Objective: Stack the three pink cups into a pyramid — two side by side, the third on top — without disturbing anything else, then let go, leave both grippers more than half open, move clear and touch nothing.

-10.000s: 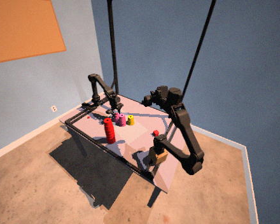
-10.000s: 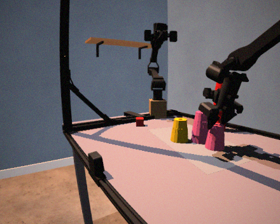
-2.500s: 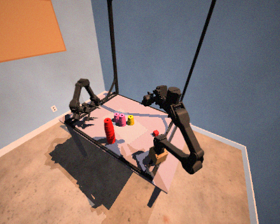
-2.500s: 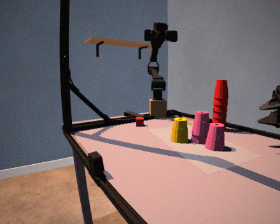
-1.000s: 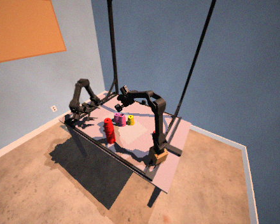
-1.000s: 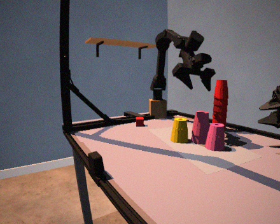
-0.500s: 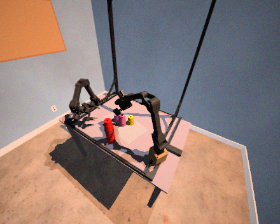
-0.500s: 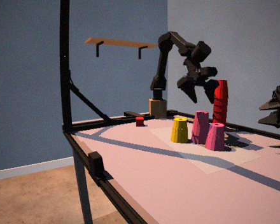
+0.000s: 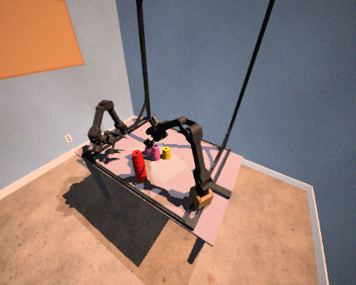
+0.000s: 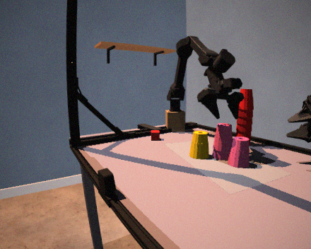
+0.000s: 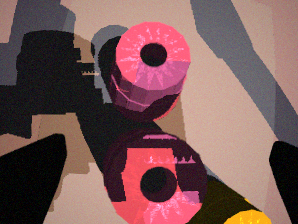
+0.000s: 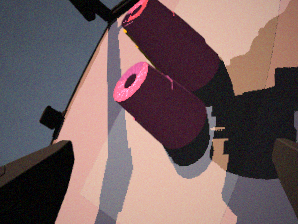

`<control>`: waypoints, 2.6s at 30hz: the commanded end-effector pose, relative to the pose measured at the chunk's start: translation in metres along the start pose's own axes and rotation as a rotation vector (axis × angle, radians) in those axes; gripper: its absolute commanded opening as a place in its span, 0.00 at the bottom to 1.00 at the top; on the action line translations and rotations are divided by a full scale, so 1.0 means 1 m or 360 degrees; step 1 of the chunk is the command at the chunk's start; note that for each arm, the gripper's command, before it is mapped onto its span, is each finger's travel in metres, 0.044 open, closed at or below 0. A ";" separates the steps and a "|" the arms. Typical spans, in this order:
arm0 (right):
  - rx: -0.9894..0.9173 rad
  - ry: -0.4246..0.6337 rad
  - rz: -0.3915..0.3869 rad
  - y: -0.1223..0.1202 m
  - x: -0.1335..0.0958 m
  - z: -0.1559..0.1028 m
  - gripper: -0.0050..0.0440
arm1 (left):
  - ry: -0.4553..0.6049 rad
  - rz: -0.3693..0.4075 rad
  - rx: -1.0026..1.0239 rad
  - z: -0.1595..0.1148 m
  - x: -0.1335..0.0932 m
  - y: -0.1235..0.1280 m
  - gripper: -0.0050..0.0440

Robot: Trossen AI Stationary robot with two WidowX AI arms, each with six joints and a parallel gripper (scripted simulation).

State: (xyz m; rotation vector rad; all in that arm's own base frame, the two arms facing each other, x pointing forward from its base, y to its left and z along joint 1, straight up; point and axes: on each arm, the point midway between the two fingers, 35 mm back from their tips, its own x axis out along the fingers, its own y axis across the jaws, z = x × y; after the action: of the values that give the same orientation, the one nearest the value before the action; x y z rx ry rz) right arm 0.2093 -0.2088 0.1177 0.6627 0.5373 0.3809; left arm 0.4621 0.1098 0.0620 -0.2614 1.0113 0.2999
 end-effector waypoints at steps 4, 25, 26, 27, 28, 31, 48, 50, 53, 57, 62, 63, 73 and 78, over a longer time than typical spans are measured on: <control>-0.0004 -0.0006 0.0002 0.000 0.000 0.001 1.00 | 0.0022 -0.0002 -0.0004 -0.007 0.008 0.001 1.00; -0.0004 -0.0006 0.0002 0.000 0.000 0.001 1.00 | 0.0022 -0.0002 -0.0004 -0.019 0.030 0.003 1.00; -0.0004 -0.0006 0.0002 0.000 0.000 0.001 1.00 | 0.0022 -0.0002 -0.0004 -0.019 0.030 0.003 1.00; -0.0004 -0.0006 0.0002 0.000 0.000 0.001 1.00 | 0.0022 -0.0002 -0.0004 -0.019 0.030 0.003 1.00; -0.0004 -0.0006 0.0002 0.000 0.000 0.001 1.00 | 0.0022 -0.0002 -0.0004 -0.019 0.030 0.003 1.00; -0.0004 -0.0006 0.0002 0.000 0.000 0.001 1.00 | 0.0022 -0.0002 -0.0004 -0.019 0.030 0.003 0.90; -0.0004 -0.0006 0.0002 0.000 0.000 0.001 1.00 | 0.0022 -0.0002 -0.0004 -0.019 0.030 0.003 0.61; -0.0004 -0.0006 0.0002 0.000 0.000 0.001 1.00 | 0.0022 -0.0002 -0.0004 -0.019 0.030 0.003 0.58; -0.0004 -0.0006 0.0002 0.000 0.000 0.001 1.00 | 0.0022 -0.0002 -0.0004 -0.019 0.030 0.003 0.54; -0.0004 -0.0006 0.0002 0.000 0.000 0.001 1.00 | 0.0022 -0.0002 -0.0004 -0.019 0.030 0.003 0.51; -0.0004 -0.0006 0.0002 0.000 0.000 0.001 1.00 | 0.0022 -0.0002 -0.0004 -0.019 0.030 0.002 0.46; -0.0004 -0.0006 0.0002 0.000 0.000 0.001 1.00 | 0.0022 -0.0002 -0.0004 -0.018 0.028 0.002 0.41; -0.0004 -0.0006 0.0002 0.000 0.000 0.001 1.00 | 0.0022 -0.0002 -0.0004 -0.015 0.024 0.000 0.10; -0.0004 -0.0006 0.0002 0.000 0.000 0.001 1.00 | 0.0022 -0.0002 -0.0004 -0.015 0.024 0.000 0.10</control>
State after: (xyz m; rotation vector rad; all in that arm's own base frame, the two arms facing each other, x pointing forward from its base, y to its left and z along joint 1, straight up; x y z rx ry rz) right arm 0.2093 -0.2089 0.1177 0.6627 0.5372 0.3808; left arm 0.4614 0.1081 0.0325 -0.2651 1.0258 0.2980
